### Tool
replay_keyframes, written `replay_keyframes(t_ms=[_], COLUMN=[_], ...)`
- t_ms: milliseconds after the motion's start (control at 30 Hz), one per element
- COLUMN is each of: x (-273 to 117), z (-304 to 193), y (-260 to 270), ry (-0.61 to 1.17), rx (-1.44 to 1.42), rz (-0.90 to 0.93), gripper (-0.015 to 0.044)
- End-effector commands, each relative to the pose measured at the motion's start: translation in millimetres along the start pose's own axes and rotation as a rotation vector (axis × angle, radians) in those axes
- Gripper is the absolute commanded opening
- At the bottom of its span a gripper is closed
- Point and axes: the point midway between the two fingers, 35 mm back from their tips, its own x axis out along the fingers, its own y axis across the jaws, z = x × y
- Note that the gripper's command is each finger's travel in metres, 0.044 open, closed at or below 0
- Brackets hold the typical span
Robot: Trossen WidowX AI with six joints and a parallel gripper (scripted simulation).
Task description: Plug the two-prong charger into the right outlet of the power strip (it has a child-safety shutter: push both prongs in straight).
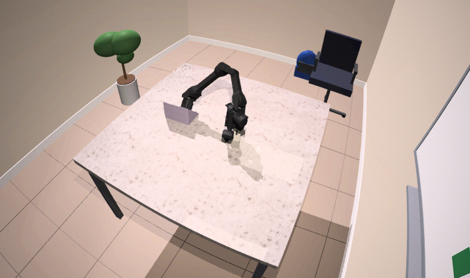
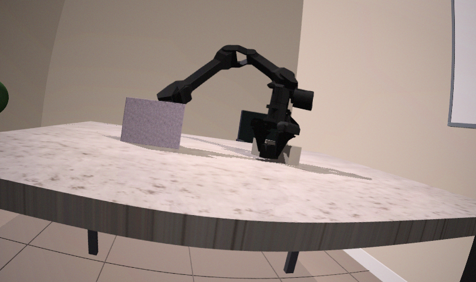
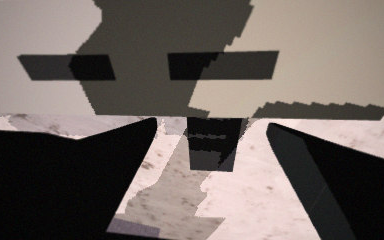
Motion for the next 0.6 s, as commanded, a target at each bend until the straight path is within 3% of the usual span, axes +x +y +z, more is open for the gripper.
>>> replay_keyframes(t_ms=[0,567], x=[0.6,1.2], z=[-1.6,-7.5], y=[0.1,0.0], ry=[-0.003,-0.013], rx=[-0.006,-0.016], rz=[0.001,0.000], gripper=[0.0440,0.0440])
